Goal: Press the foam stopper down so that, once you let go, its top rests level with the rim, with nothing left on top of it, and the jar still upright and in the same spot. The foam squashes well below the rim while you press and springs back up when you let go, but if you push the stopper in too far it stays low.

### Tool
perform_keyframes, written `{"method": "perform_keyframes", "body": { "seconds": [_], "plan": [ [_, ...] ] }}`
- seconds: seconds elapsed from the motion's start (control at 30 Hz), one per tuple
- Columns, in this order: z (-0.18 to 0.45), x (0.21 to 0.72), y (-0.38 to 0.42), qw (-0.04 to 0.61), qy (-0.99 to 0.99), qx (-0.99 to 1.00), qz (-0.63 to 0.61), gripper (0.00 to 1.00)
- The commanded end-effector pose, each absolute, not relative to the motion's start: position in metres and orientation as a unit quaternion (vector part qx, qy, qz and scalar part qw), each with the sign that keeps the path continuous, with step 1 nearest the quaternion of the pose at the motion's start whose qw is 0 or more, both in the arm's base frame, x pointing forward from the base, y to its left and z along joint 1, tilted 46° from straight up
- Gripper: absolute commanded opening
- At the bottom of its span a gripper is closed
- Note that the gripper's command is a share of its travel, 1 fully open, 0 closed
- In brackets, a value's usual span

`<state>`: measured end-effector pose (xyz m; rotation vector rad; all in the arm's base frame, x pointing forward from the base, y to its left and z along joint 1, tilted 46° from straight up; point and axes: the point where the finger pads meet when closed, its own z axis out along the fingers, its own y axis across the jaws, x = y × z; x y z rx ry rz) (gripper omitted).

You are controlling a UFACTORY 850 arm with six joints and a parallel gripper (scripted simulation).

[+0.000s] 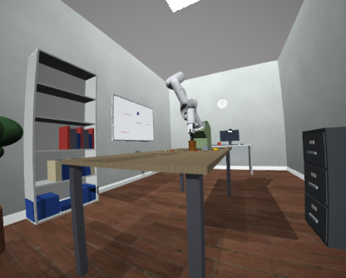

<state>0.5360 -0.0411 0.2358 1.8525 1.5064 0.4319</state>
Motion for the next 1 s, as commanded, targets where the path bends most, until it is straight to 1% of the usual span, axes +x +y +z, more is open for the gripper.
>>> {"method": "perform_keyframes", "body": {
  "seconds": [0.0, 0.97],
  "plan": [
    [0.2379, 0.5346, -0.0403, 0.350, 0.581, 0.715, 0.167, 0.00],
    [0.2473, 0.5259, -0.0361, 0.350, 0.581, 0.715, 0.167, 0.00]
  ]
}}
